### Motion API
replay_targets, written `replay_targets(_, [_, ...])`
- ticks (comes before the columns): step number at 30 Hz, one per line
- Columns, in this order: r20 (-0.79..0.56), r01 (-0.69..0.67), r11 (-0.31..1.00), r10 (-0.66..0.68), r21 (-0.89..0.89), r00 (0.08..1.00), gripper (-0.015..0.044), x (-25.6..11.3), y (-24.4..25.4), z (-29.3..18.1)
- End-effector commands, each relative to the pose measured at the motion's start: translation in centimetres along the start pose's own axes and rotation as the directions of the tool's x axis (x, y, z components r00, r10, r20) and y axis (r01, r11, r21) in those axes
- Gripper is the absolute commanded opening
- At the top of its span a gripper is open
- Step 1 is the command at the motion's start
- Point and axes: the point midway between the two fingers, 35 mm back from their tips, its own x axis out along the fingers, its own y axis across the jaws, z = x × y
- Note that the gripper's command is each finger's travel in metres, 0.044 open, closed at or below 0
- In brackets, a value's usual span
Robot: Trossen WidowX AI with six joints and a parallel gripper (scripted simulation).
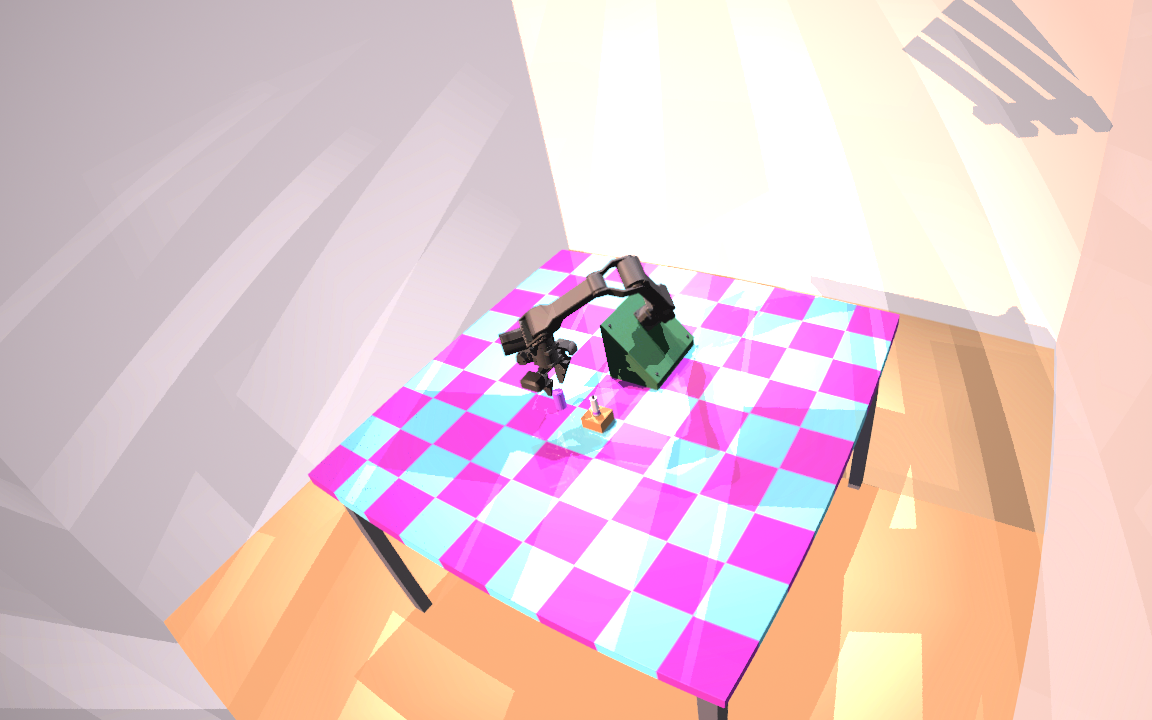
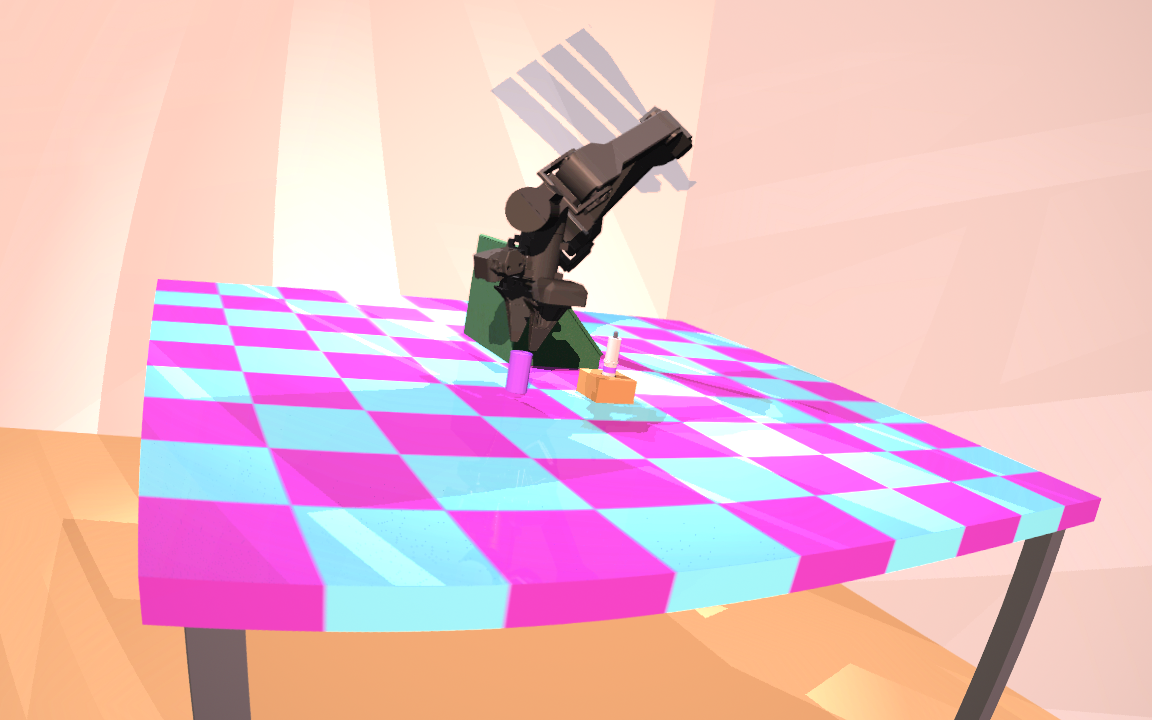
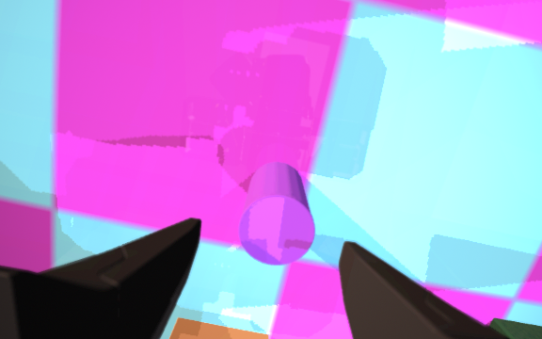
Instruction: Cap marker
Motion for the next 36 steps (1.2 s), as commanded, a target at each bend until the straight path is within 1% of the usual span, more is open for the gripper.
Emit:
replay_targets(1, [-0.007, 0.003, 1.0, -0.003, 0.009, 1.0, 0.0252, 0.8, -0.2, -0.1])
replay_targets(27, [-0.01, 0.003, 1.0, -0.003, 0.009, 1.0, 0.0252, 4.7, -0.3, -0.2])
replay_targets(31, [-0.01, 0.003, 1.0, -0.003, 0.009, 1.0, 0.0147, 4.7, -0.2, -0.2])
replay_targets(36, [-0.01, 0.003, 1.0, -0.003, 0.009, 1.0, 0.0113, 4.7, -0.2, -0.2])
